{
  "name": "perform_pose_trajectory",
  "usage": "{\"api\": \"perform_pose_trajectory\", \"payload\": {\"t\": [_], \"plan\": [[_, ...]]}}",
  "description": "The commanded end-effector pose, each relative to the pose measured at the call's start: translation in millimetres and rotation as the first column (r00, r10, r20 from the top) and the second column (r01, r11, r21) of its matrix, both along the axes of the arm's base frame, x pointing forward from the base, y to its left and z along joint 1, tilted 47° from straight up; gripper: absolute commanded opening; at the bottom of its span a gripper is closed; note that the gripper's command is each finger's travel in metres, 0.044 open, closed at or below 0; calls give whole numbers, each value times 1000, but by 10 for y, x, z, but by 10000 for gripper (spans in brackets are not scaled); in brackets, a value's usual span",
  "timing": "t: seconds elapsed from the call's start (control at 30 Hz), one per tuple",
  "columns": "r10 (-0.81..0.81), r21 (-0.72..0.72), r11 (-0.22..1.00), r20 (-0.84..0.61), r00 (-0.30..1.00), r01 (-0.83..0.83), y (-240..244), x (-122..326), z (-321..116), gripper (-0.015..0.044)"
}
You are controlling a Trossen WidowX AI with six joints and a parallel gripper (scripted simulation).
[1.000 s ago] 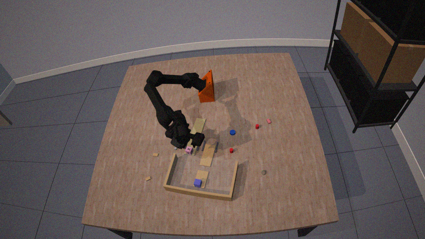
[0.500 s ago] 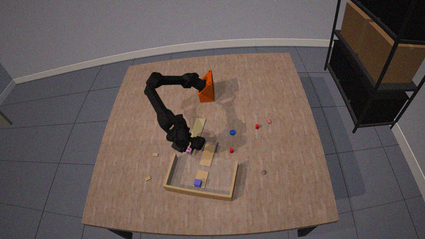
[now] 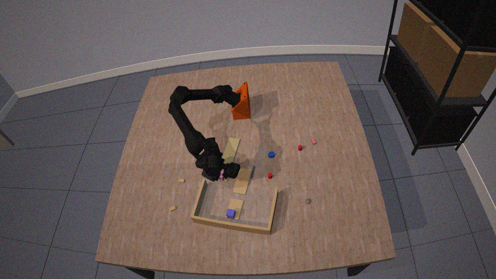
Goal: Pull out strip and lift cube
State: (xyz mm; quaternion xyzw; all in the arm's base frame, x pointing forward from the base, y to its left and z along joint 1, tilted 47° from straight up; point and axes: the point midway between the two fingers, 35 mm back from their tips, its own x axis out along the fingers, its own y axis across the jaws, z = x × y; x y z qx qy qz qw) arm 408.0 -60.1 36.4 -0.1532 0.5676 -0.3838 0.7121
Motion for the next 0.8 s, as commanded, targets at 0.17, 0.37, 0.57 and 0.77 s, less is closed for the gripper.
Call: {"api": "perform_pose_trajectory", "payload": {"t": [0.17,0.37,0.57,0.77], "plan": [[-1,-7,1000,-11,1000,1,-59,-22,-60,250],[-2,-1,1000,-4,1000,2,-44,-10,-41,145],[-2,-1,1000,-4,1000,2,-44,-10,-41,105],[-2,-1,1000,-5,1000,2,-23,-38,-31,0]]}}
